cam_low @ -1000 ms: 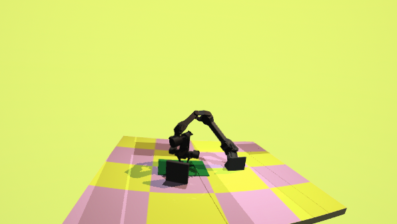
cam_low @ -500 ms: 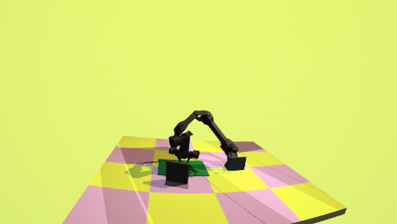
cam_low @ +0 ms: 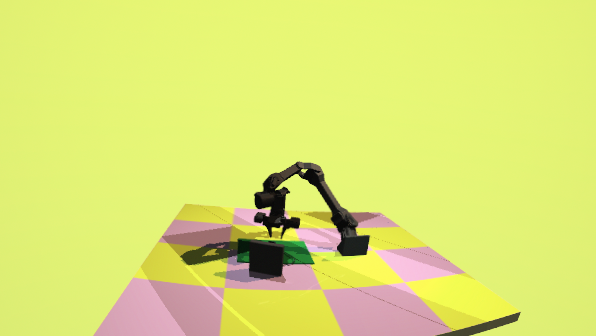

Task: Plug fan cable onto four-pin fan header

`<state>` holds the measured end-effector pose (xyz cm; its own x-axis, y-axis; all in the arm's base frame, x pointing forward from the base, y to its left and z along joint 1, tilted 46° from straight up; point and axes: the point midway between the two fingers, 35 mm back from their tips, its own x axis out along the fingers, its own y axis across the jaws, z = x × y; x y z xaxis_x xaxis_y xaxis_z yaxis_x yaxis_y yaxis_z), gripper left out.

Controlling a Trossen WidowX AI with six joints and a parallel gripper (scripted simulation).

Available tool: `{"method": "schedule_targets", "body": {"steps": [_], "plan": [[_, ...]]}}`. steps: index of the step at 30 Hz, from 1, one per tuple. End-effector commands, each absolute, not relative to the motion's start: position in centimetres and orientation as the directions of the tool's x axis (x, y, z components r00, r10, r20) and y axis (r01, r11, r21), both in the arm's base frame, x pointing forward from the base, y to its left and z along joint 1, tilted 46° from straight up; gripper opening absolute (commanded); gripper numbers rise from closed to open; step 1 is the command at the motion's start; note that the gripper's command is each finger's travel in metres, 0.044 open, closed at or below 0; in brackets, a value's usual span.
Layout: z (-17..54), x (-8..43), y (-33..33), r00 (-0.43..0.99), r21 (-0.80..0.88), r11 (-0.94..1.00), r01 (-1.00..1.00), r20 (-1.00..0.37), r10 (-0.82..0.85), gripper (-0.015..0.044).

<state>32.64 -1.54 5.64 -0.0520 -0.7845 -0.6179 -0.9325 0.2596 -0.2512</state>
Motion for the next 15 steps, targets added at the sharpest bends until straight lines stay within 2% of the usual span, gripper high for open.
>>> {"method": "schedule_targets", "body": {"steps": [1,6,15], "plan": [[6.6,32.7,-0.7,-0.042,-0.244,0.265,-0.933,-0.657,-0.752,0.0205],[7.7,32.6,0.2,-0.029,-0.237,0.269,-0.933,-0.698,-0.716,0.0205],[7.1,32.6,-0.4,-0.036,-0.243,0.267,-0.933,-0.673,-0.738,0.0205]]}}
